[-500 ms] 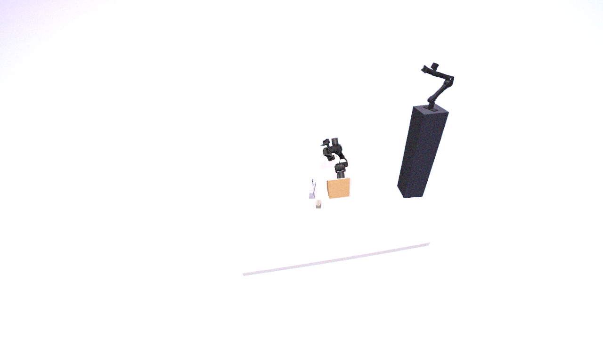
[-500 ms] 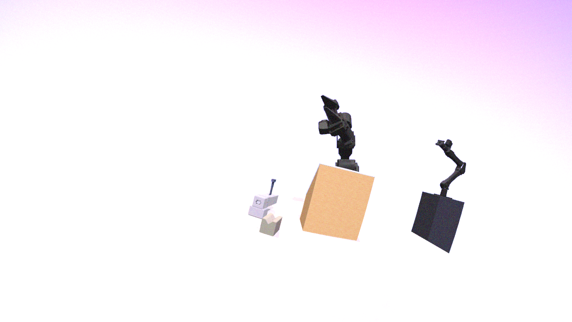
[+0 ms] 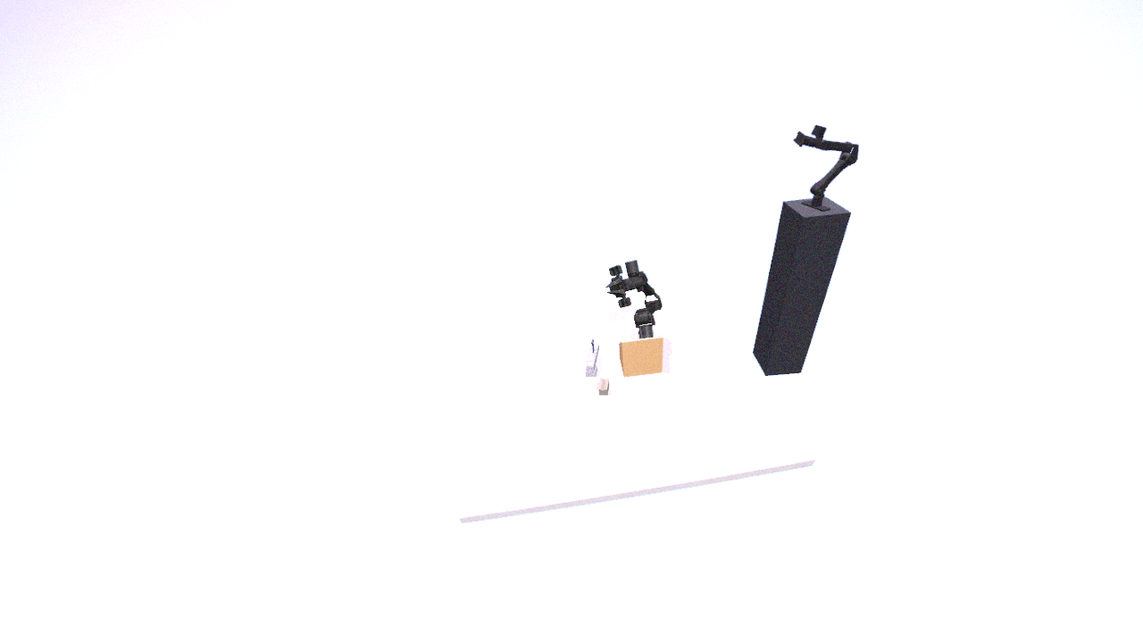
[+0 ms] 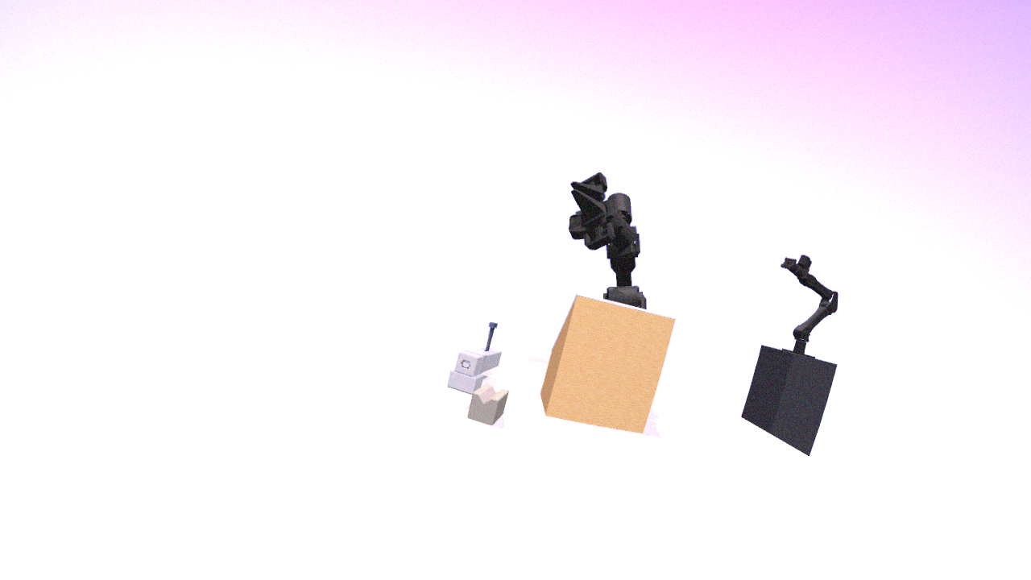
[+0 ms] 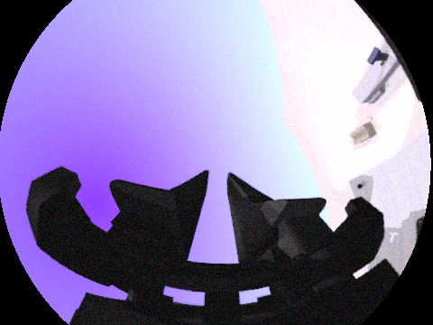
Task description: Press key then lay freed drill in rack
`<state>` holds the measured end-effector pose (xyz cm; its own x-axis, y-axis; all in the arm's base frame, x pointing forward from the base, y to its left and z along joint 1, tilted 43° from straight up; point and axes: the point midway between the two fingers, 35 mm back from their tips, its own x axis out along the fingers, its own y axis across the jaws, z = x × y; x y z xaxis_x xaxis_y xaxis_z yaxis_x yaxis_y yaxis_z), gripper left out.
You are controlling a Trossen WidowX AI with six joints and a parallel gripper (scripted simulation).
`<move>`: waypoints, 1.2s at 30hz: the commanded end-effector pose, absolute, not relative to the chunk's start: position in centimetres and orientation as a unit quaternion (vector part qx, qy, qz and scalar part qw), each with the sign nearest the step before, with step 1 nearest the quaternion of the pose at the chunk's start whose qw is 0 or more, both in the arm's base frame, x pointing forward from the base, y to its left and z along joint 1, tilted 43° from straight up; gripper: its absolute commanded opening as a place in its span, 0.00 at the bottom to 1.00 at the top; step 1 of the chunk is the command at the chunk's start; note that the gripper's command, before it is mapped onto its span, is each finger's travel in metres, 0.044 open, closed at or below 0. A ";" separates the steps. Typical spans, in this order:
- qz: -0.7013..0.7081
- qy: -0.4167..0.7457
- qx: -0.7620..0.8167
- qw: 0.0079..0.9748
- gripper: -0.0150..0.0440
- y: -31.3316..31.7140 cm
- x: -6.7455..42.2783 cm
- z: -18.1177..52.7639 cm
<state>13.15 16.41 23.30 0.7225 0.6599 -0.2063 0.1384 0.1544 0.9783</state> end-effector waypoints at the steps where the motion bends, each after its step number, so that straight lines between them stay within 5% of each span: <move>1: 0.108 0.312 0.527 0.783 0.25 15.9 15.8 21.2; 13: -0.147 0.381 0.171 0.897 0.25 10.3 23.2 14.0; 26: -0.307 0.598 -0.180 0.718 0.25 0.1 26.0 6.8; 36: -0.310 0.607 -0.188 0.707 0.25 -0.3 25.8 6.4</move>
<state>25.81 -0.22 6.47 0.0714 -0.6650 -0.7434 0.2102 0.7386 -0.6405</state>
